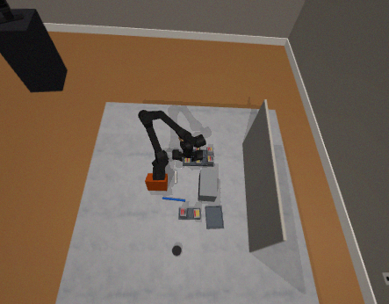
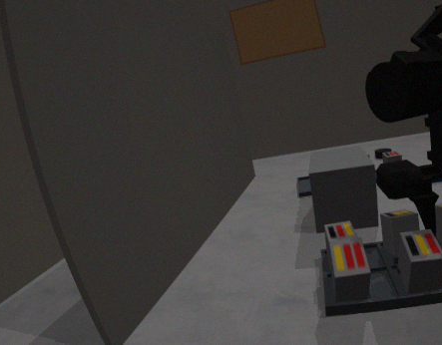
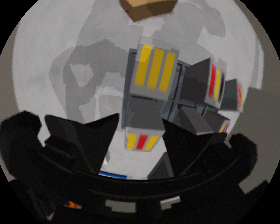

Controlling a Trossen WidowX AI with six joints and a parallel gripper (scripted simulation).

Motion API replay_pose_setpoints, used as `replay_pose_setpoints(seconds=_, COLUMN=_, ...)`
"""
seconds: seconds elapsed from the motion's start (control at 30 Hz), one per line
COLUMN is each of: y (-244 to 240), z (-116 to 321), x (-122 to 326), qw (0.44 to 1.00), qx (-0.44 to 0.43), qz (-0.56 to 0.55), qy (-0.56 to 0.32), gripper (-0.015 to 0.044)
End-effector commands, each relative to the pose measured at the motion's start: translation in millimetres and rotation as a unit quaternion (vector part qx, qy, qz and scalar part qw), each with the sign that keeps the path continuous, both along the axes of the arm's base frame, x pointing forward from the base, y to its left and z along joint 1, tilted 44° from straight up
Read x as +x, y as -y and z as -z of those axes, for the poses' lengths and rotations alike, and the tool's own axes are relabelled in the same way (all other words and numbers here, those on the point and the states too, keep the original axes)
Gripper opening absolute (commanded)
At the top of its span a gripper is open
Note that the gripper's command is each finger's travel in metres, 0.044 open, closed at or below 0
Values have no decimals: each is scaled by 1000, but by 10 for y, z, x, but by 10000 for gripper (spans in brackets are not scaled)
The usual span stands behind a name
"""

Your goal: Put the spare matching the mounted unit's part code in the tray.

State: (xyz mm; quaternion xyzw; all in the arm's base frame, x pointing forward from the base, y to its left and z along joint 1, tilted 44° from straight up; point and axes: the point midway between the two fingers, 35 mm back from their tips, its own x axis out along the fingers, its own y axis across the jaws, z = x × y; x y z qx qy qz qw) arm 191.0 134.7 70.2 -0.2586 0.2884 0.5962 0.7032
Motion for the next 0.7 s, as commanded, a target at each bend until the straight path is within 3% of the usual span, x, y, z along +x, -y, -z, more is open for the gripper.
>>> replay_pose_setpoints(seconds=0.0, y=-5, z=24, x=-3, qw=1000, qx=-1, qz=2, qy=-2, gripper=300)
replay_pose_setpoints(seconds=0.07, y=-5, z=24, x=-3, qw=1000, qx=-1, qz=2, qy=-2, gripper=300)
replay_pose_setpoints(seconds=0.23, y=-4, z=11, x=-2, qw=1000, qx=0, qz=1, qy=-1, gripper=169)
replay_pose_setpoints(seconds=0.5, y=-4, z=11, x=-2, qw=1000, qx=0, qz=1, qy=-1, gripper=115)
replay_pose_setpoints(seconds=0.67, y=-4, z=11, x=-2, qw=1000, qx=0, qz=1, qy=-1, gripper=0)
